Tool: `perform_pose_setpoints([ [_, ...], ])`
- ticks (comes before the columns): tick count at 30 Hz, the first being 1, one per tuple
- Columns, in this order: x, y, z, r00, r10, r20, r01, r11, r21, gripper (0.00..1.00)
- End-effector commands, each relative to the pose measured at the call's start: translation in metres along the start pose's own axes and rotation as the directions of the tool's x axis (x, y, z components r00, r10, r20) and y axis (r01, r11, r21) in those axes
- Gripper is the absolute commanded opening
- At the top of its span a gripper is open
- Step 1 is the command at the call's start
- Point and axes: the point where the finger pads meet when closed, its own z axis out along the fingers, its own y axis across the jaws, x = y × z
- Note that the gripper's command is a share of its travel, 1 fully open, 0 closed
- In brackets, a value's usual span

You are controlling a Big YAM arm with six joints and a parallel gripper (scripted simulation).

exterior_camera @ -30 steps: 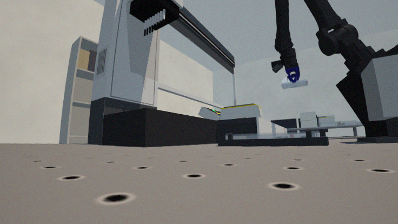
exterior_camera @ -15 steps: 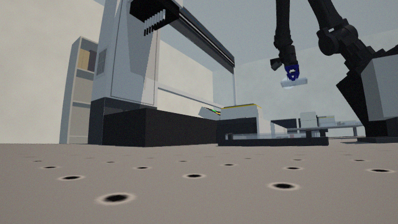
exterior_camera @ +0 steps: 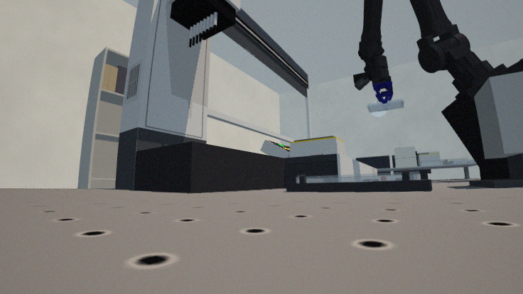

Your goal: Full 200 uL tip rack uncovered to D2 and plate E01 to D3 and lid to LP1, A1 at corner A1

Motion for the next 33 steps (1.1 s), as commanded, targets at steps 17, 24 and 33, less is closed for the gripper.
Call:
perform_pose_setpoints([
  [17, -0.003, 0.042, -0.004, 1.000, 0.006, 0.003, -0.006, 1.000, 0.003, 0.00],
  [24, -0.003, 0.059, -0.004, 1.000, 0.006, 0.003, -0.006, 1.000, 0.003, 0.00],
  [33, -0.004, 0.074, -0.004, 1.000, 0.006, 0.003, -0.006, 1.000, 0.005, 0.00],
])
